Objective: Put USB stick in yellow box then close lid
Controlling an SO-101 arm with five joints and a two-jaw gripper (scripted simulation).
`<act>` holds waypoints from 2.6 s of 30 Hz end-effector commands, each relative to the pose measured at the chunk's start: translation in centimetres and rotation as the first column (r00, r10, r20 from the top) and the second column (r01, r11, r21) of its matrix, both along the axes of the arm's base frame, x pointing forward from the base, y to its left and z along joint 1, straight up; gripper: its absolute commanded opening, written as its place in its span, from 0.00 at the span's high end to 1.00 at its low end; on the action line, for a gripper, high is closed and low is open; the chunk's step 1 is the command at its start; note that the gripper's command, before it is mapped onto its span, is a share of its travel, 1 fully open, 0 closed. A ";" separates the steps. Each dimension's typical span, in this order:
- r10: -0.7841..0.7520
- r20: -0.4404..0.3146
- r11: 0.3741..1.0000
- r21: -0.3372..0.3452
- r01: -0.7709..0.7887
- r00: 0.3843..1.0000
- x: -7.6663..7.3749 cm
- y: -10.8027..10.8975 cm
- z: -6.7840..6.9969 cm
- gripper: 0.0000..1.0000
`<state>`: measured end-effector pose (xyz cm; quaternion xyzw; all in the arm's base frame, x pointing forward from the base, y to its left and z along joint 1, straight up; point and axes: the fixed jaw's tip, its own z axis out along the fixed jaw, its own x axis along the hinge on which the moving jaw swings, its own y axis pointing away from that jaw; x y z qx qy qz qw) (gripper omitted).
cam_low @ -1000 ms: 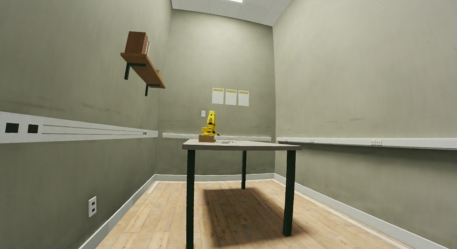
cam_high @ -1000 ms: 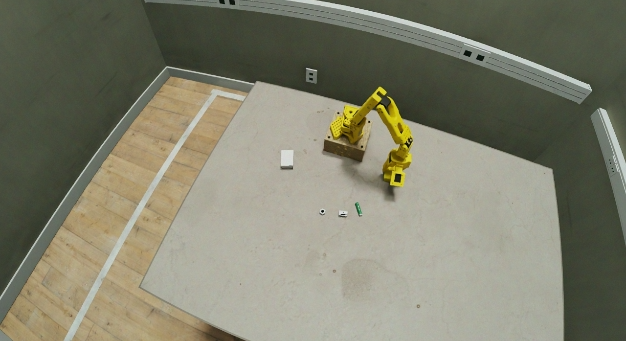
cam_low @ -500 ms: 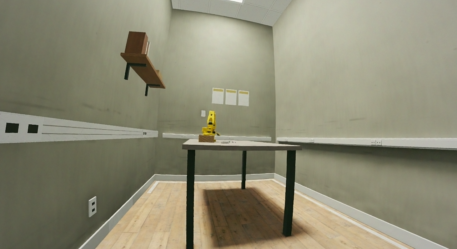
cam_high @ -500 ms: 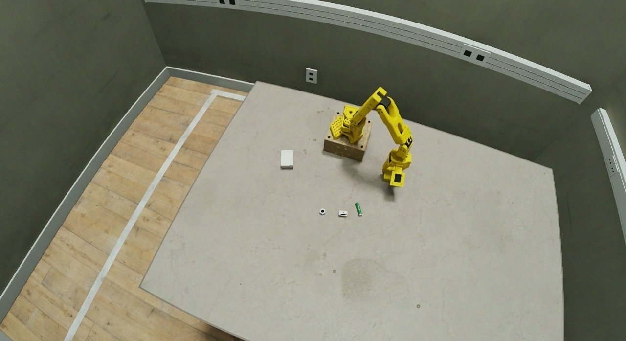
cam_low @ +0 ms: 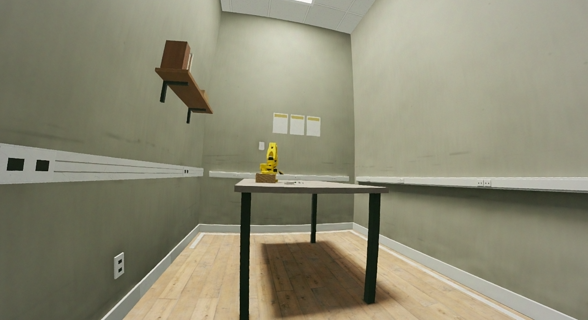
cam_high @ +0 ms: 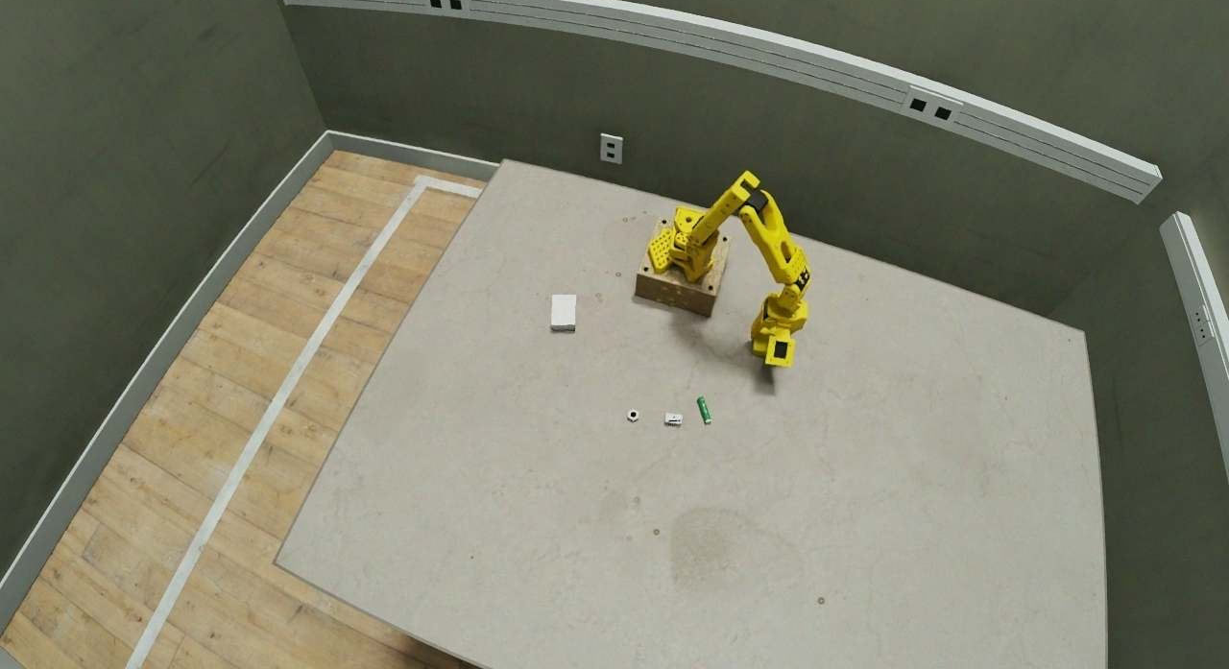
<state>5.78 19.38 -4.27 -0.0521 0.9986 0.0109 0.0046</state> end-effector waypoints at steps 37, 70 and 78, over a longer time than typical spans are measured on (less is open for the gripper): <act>0.004 -0.008 1.000 -0.022 -0.004 1.000 -0.1 -0.5 -0.6 0.75; 0.004 -0.008 1.000 -0.022 -0.004 1.000 -0.1 -0.5 -0.6 0.71; 0.004 -0.008 1.000 -0.022 -0.004 1.000 -0.1 -0.5 -0.6 0.70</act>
